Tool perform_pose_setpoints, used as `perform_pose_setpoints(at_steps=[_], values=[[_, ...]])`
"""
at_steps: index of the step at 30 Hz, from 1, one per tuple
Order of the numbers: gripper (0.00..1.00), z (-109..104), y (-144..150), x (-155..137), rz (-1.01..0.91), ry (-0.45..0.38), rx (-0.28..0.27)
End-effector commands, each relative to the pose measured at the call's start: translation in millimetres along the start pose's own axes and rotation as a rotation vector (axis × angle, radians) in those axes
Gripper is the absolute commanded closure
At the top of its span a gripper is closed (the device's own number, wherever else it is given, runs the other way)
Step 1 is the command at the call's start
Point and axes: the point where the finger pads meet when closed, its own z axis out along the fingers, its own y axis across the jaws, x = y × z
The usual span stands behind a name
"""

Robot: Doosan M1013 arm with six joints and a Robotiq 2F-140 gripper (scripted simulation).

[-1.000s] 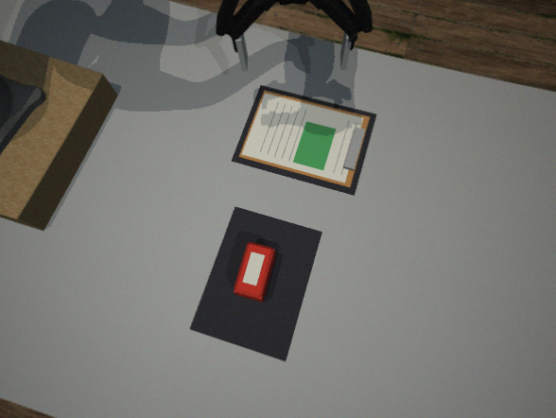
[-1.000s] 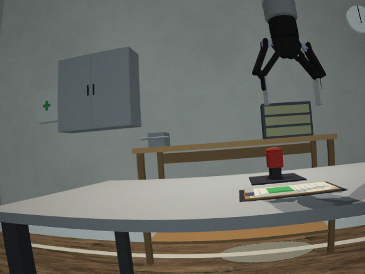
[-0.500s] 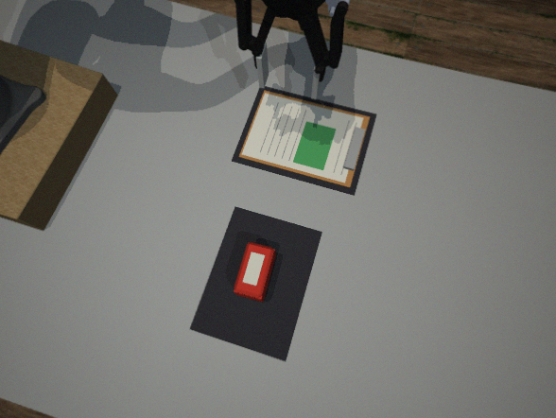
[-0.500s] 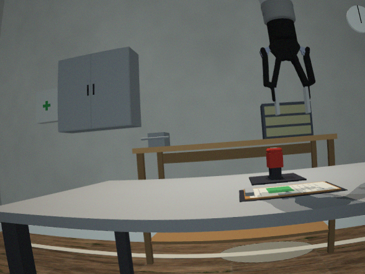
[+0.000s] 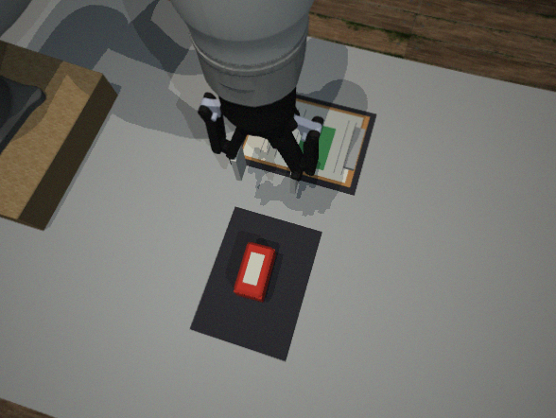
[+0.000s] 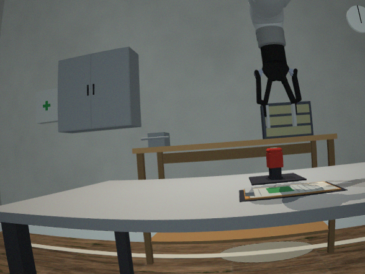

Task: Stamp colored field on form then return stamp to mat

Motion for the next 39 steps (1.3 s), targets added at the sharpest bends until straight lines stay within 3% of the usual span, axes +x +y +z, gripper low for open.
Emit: perform_pose_setpoints(at_steps=[1, 12, 28, 39], values=[[0.50, 11, 6, -62, -0.004, 0.007, -0.001], [0.50, 21, 9, -123, -0.004, 0.007, -0.001], [0.50, 24, 9, -125, -0.004, 0.007, -0.001], [0.50, 50, 9, -125, -0.004, 0.007, -0.001]])
